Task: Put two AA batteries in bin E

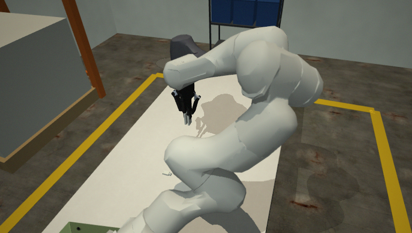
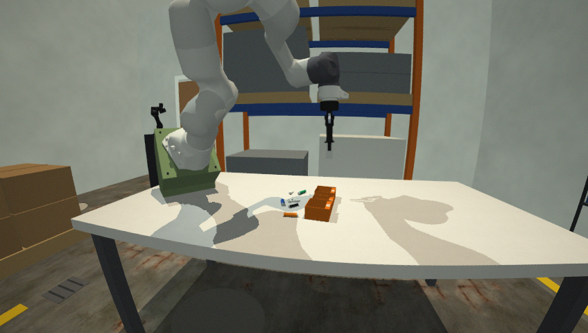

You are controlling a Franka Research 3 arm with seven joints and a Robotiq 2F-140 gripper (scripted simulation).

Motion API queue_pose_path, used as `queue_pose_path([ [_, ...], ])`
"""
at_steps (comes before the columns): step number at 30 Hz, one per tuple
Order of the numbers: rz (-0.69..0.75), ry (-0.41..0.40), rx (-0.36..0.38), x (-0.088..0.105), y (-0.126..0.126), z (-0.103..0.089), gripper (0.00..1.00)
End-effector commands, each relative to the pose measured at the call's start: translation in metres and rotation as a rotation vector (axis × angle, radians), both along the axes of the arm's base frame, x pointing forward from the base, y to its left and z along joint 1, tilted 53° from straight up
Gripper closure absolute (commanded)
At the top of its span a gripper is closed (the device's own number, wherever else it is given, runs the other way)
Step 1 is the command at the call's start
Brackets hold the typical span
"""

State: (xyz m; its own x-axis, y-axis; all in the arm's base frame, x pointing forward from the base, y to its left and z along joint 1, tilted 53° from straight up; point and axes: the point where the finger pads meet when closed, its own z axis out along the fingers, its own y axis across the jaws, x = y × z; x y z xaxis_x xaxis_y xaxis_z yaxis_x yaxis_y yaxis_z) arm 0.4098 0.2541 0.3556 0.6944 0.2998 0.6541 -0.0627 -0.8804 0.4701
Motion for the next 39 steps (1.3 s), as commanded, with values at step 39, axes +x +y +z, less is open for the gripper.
queue_pose_path([
  [39, 0.295, 0.266, -0.448, -0.01, -0.035, -0.136, 0.83],
])
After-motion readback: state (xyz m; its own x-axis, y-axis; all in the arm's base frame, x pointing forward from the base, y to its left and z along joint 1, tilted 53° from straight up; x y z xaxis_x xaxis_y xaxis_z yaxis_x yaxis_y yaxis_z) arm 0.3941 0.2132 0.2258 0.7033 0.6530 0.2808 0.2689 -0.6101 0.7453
